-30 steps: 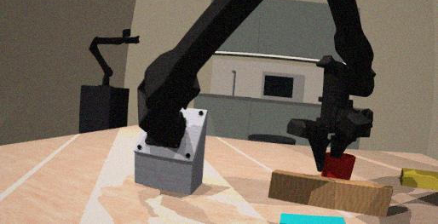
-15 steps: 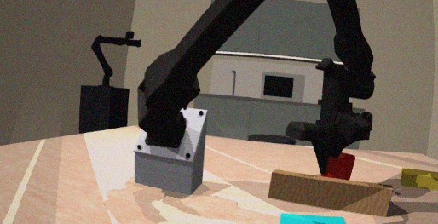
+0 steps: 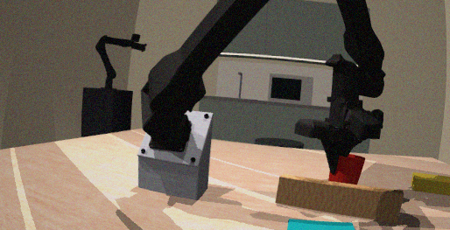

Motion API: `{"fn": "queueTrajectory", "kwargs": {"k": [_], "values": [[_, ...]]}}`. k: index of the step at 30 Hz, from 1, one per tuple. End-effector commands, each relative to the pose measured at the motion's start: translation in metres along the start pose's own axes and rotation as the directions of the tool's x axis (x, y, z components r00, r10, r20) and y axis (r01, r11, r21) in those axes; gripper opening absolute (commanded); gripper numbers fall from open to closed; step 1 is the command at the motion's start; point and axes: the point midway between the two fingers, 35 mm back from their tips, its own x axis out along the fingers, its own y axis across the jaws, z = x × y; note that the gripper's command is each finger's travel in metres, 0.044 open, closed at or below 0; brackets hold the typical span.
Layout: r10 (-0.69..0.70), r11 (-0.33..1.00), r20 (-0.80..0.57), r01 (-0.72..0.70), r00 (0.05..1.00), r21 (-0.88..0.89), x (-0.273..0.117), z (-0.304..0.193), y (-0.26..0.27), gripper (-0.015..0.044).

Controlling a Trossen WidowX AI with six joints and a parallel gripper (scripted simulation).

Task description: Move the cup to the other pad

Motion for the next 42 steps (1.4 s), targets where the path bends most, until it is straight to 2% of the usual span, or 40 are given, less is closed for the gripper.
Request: {"fn": "queueTrajectory", "kwargs": {"k": [1, 15, 42], "values": [[0.011, 1.0, -0.003, -0.011, 1.0, 0.003, -0.019, -0.001, 0.003, 0.0], [0.011, 1.0, 0.0, -0.011, 1.0, 0.001, -0.066, -0.001, 0.002, 0.0], [0.011, 1.0, 0.003, -0.011, 1.0, -0.002, -0.065, 0.001, 0.0, 0.0]]}}
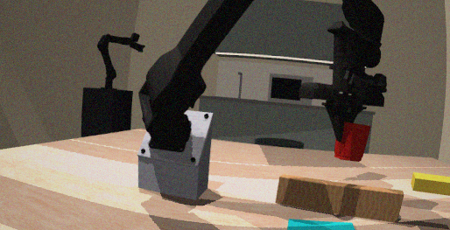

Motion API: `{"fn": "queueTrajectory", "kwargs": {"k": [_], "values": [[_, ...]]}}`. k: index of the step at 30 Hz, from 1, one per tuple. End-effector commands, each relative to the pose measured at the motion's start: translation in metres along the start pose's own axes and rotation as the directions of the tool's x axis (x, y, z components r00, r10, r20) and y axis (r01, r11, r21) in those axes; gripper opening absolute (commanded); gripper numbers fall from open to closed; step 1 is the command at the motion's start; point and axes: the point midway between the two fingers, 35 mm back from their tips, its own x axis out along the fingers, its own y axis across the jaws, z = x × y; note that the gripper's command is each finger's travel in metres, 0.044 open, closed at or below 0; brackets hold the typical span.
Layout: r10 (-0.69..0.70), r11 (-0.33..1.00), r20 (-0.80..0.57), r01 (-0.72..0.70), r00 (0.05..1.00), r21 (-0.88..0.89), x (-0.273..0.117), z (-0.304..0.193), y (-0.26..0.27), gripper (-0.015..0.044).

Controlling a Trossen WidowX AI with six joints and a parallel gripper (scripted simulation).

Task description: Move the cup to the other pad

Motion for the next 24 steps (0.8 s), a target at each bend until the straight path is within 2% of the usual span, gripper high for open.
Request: {"fn": "queueTrajectory", "kwargs": {"k": [1, 24], "values": [[0.001, 1.0, 0.0, -0.001, 1.0, 0.0, 0.0, 0.002, -0.002, 0.0], [-0.001, 1.0, -0.002, 0.001, 1.0, 0.001, -0.001, 0.033, -0.034, 0.0]]}}
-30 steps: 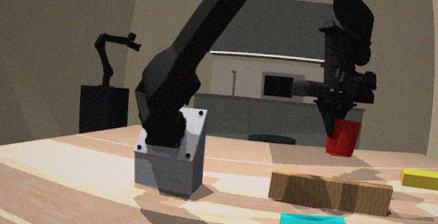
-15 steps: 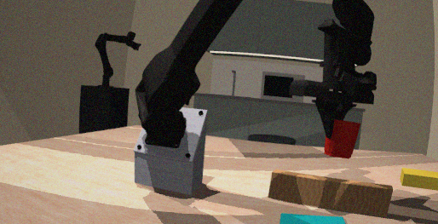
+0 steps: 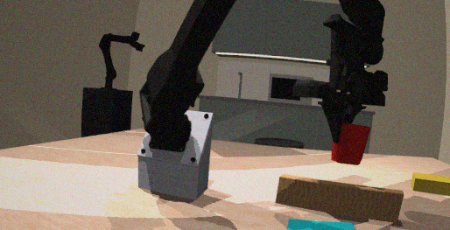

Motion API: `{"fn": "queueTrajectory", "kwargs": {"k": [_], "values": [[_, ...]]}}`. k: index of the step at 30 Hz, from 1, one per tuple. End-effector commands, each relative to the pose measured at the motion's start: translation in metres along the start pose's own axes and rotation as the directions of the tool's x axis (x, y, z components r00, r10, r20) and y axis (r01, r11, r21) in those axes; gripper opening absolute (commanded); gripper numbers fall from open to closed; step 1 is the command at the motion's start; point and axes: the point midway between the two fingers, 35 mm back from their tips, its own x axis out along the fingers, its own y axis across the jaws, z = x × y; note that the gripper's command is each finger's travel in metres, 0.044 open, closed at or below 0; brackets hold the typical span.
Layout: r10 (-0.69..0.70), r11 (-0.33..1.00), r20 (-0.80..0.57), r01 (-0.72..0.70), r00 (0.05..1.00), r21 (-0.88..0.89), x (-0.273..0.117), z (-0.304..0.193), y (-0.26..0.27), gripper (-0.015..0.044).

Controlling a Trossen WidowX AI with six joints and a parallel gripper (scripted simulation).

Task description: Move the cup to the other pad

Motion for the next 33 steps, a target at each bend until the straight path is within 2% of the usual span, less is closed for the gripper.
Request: {"fn": "queueTrajectory", "kwargs": {"k": [1, 33], "values": [[0.003, 1.0, 0.004, -0.003, 1.0, -0.002, -0.001, 0.007, -0.007, 0.0], [0.001, 1.0, 0.005, -0.001, 1.0, -0.003, -0.002, 0.053, -0.052, 0.0]]}}
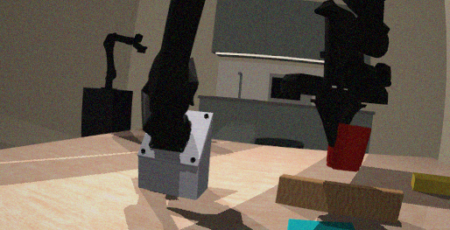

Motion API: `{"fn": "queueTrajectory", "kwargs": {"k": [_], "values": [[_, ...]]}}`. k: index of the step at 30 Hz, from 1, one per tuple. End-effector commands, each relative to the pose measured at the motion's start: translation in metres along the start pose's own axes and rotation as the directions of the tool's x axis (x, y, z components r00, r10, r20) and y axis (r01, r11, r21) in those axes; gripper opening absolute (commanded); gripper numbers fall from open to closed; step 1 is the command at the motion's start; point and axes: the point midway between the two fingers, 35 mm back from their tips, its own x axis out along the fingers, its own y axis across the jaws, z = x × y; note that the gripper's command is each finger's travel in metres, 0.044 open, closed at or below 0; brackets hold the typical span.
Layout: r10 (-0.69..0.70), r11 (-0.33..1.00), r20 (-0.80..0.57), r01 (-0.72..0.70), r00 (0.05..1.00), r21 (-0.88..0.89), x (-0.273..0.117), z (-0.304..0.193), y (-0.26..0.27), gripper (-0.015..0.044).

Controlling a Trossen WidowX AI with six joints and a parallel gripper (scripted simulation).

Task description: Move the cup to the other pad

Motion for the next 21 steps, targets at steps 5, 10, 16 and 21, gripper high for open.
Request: {"fn": "queueTrajectory", "kwargs": {"k": [5, 10, 16, 21], "values": [[-0.001, 1.0, 0.005, 0.001, 1.0, -0.005, -0.001, 0.013, -0.013, 0.0], [-0.001, 1.0, 0.005, 0.001, 1.0, -0.005, -0.001, 0.02, -0.021, 0.0], [-0.002, 1.0, 0.005, 0.002, 1.0, -0.005, -0.001, 0.029, -0.029, 0.0], [-0.002, 1.0, 0.006, 0.002, 1.0, -0.006, -0.002, 0.036, -0.037, 0.0]]}}
